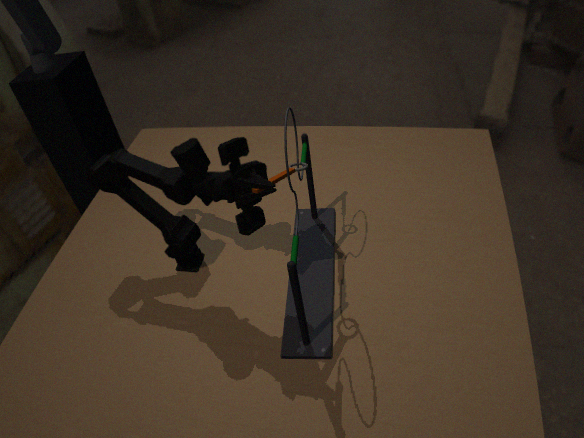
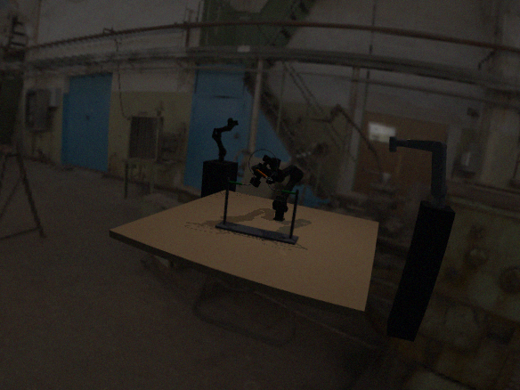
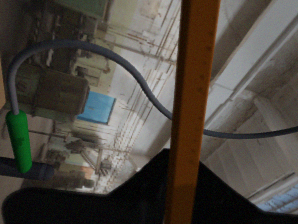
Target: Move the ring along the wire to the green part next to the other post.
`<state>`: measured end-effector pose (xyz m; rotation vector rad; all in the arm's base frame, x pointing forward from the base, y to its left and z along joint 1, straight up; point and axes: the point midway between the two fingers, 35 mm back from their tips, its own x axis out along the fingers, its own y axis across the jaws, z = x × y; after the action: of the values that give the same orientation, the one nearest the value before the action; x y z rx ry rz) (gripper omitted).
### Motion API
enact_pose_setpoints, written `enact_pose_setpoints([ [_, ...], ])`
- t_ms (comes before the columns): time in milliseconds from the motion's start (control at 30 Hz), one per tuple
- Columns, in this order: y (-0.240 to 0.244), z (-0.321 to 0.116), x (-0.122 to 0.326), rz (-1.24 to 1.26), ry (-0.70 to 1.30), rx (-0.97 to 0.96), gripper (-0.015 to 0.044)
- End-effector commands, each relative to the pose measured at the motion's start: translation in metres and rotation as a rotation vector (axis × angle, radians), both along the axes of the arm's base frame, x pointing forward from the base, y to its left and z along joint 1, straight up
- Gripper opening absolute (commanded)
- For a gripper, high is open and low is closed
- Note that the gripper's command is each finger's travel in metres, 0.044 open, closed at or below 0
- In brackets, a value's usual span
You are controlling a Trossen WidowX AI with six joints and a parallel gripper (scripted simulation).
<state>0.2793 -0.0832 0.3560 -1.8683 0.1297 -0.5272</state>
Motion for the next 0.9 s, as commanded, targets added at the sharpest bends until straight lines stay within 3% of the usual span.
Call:
enact_pose_setpoints([
  [0,-0.004,-0.013,0.0,-0.003,0.01,0.086,-0.015],
  [867,0.004,-0.103,0.001,0.005,0.078,0.732,-0.015],
])
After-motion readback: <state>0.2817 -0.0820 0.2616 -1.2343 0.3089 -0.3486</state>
